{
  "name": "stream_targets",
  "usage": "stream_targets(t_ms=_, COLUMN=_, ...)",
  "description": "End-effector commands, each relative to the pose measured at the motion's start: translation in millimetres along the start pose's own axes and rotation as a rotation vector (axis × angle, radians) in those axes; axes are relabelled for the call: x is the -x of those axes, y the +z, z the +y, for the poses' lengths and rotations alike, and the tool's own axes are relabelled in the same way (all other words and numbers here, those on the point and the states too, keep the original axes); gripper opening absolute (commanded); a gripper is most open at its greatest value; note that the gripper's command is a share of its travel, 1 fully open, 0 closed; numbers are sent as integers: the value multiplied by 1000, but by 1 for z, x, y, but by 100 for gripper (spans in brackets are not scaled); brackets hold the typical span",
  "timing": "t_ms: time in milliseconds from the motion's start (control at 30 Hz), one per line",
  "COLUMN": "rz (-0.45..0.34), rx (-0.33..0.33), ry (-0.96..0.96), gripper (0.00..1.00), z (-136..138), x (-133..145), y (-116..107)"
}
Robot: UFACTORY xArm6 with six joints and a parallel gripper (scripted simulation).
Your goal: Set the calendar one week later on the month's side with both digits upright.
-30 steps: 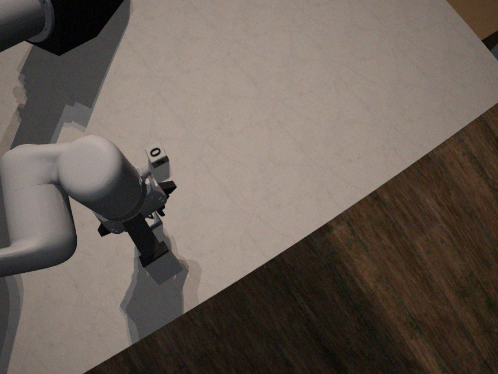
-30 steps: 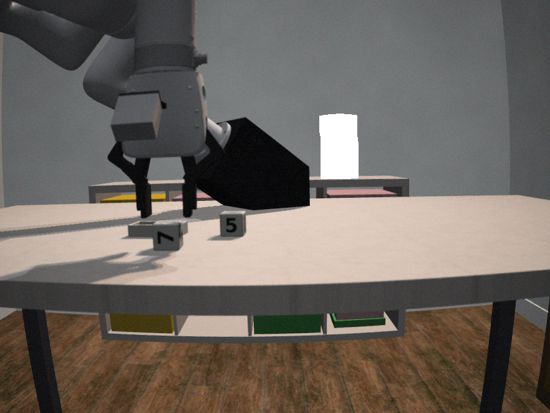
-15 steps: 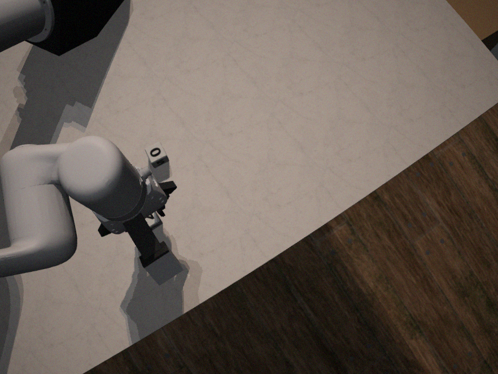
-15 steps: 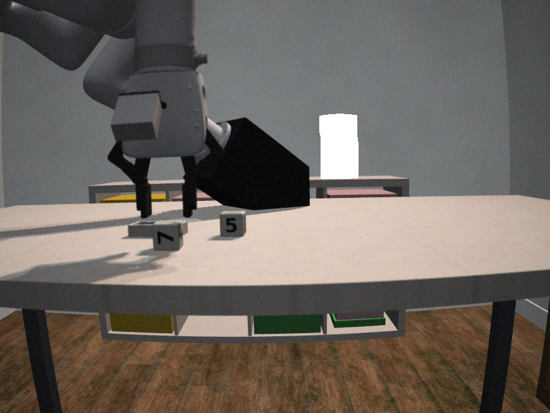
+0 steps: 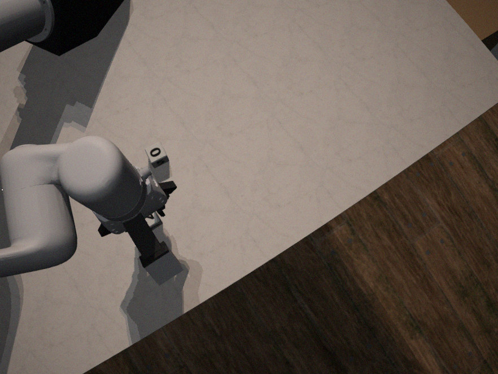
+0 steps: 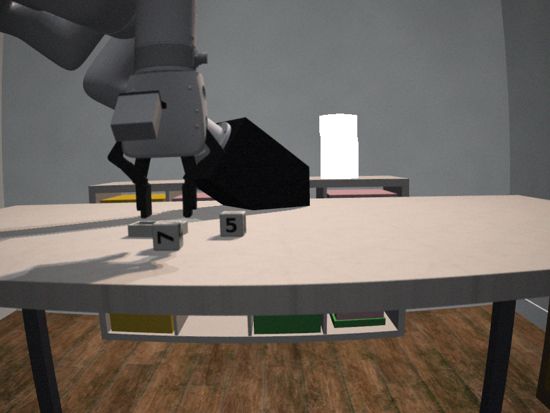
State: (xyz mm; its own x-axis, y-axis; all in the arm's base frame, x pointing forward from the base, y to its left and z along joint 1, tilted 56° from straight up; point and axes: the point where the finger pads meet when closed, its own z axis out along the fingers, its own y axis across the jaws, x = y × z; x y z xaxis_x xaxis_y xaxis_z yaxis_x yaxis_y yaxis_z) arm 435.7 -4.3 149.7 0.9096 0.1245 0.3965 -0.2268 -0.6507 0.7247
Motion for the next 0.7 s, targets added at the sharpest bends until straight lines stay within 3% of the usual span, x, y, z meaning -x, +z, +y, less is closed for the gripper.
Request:
stream_targets(t_ms=0, rz=2, rx=-1, ry=1, gripper=49, z=0, x=-1, y=-1)
stream_targets(t_ms=667, rz=2, rx=-1, ry=1, gripper=49, z=0, x=-1, y=7)
